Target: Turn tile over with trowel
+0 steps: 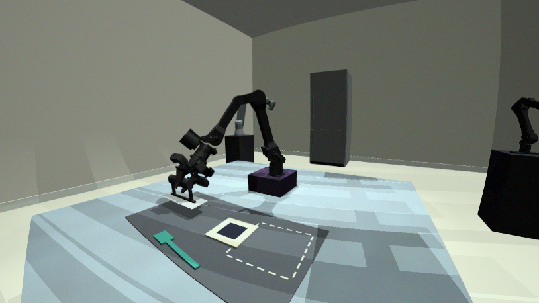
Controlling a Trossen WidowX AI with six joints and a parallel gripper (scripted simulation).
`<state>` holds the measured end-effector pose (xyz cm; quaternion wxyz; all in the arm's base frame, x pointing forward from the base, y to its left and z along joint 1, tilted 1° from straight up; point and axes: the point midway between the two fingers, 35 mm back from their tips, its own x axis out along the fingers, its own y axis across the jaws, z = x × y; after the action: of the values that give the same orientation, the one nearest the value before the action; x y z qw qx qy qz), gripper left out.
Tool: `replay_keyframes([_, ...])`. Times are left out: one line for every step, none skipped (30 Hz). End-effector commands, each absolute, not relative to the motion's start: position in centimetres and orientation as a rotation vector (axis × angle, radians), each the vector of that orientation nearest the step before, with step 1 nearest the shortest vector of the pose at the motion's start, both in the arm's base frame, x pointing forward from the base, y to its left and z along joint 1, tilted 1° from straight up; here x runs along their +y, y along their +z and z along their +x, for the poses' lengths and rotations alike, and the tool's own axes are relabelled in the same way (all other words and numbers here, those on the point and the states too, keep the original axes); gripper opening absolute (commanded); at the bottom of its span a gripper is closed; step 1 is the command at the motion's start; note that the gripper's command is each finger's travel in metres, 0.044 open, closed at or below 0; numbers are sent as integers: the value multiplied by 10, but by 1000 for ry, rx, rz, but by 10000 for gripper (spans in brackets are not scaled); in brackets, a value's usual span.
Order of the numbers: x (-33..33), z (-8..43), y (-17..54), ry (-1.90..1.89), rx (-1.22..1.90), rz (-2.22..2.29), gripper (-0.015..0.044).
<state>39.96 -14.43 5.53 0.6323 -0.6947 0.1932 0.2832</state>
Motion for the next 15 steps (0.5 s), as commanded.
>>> replay_keyframes([-129, 404, 61, 631, 435, -1620, 0])
replay_keyframes([-124, 405, 60, 631, 435, -1623, 0])
replay_keyframes([-120, 405, 60, 631, 435, -1627, 0])
replay_keyframes([-116, 405, 59, 631, 435, -1630, 0])
replay_keyframes([-112, 406, 59, 630, 434, -1634, 0])
replay_keyframes([-108, 406, 58, 630, 434, -1637, 0])
replay_keyframes([-103, 406, 58, 630, 434, -1640, 0])
replay_keyframes([-99, 406, 57, 629, 433, -1644, 0])
replay_keyframes([-95, 406, 57, 628, 433, -1647, 0])
replay_keyframes([-91, 406, 57, 628, 432, -1651, 0])
replay_keyframes([-87, 406, 56, 627, 432, -1654, 0])
replay_keyframes([-83, 406, 56, 626, 431, -1657, 0])
replay_keyframes([-79, 406, 56, 625, 430, -1660, 0])
replay_keyframes([-75, 405, 55, 623, 429, -1663, 0])
replay_keyframes([-71, 405, 55, 622, 428, -1666, 0])
